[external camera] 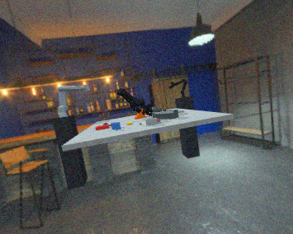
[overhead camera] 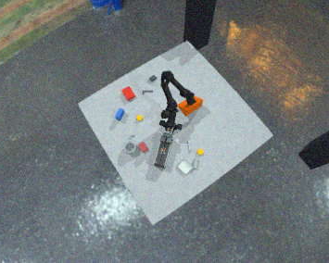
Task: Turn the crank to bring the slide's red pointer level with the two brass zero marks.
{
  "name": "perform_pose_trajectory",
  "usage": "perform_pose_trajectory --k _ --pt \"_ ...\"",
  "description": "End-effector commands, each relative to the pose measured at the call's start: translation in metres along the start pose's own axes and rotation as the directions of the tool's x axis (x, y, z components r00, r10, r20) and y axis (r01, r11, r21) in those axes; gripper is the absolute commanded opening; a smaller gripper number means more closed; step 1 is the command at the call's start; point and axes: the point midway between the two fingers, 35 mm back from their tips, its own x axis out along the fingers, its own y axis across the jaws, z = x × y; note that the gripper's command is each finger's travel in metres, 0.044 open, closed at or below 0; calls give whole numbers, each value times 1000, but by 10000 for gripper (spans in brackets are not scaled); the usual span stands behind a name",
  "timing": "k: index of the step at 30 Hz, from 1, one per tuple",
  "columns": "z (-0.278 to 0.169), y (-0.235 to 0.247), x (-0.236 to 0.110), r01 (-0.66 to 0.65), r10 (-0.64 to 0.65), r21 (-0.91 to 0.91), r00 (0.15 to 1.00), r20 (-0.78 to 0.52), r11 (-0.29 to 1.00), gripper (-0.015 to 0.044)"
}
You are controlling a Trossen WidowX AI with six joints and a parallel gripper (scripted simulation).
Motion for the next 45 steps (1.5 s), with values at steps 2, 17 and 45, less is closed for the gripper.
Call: perform_pose_trajectory --k 2,17,45 --pt "0 0 0 1 -1 1 1000 -1 1000 341" --pt "32 0 -30 -2 2 2 1000 1 1000 440" --pt "140 1 -102 23 -20 75 999 -33 997 440"
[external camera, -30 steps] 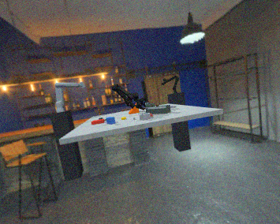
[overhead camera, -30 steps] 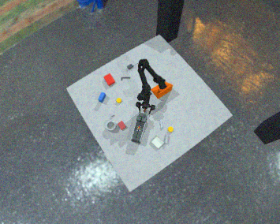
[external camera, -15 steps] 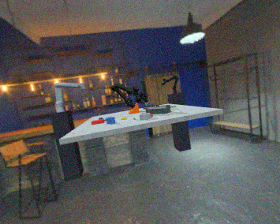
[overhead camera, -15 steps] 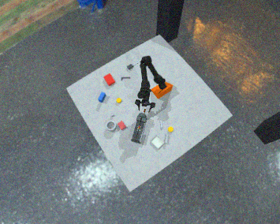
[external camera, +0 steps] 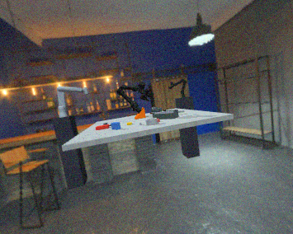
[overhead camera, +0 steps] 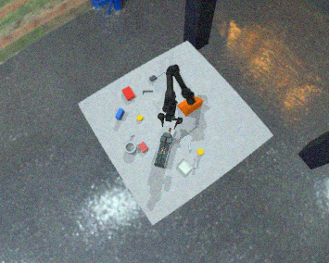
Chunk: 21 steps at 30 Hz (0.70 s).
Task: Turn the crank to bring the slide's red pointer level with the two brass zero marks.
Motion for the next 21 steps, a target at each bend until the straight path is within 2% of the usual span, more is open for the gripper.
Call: perform_pose_trajectory --k 1,21 --pt "12 1 10 23 -21 50 999 -35 998 440" --pt "73 16 71 197 -157 310 976 -149 930 440"
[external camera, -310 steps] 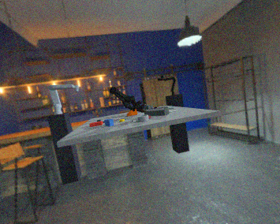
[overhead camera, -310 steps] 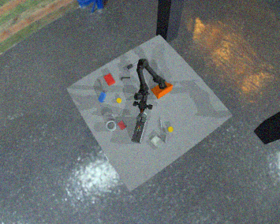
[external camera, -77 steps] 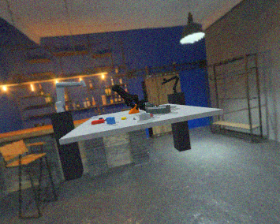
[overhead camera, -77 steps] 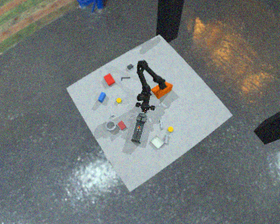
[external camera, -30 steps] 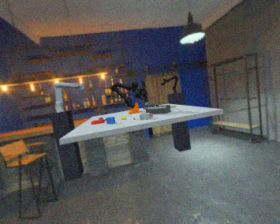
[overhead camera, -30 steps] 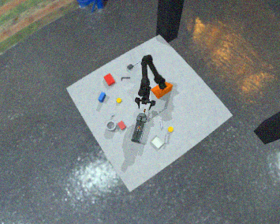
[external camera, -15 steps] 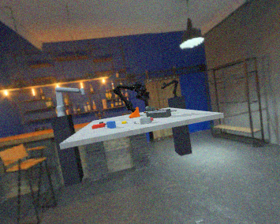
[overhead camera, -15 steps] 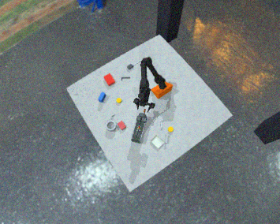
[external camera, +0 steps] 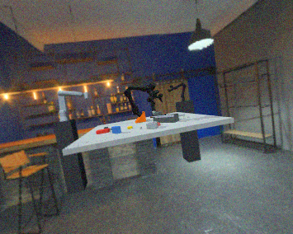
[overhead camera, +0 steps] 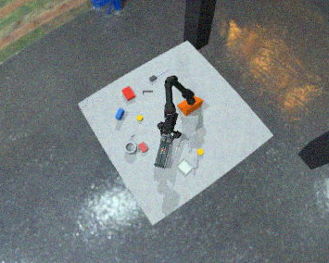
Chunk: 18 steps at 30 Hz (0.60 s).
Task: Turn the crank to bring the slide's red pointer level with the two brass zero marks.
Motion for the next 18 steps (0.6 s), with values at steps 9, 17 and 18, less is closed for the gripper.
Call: perform_pose_trajectory --k 9,17,18 --pt "-16 6 43 35 -35 45 999 -18 998 440" --pt "-26 4 54 36 -35 45 999 -18 998 440" --pt "-26 4 54 36 -35 45 999 -18 998 440"
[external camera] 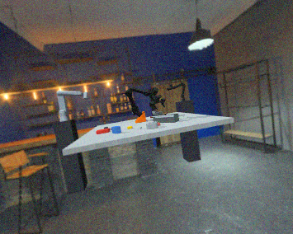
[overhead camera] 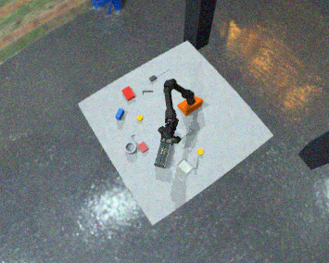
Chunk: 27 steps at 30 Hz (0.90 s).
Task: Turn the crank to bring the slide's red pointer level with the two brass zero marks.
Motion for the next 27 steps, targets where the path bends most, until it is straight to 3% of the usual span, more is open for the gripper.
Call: perform_pose_trajectory --k 1,15,27 --pt "-3 1 2 -3 3 -9 1000 -2 1000 440" --pt "-2 1 2 -3 3 -9 1000 -2 1000 440" --pt "27 4 -40 -8 8 -9 1000 3 1000 440"
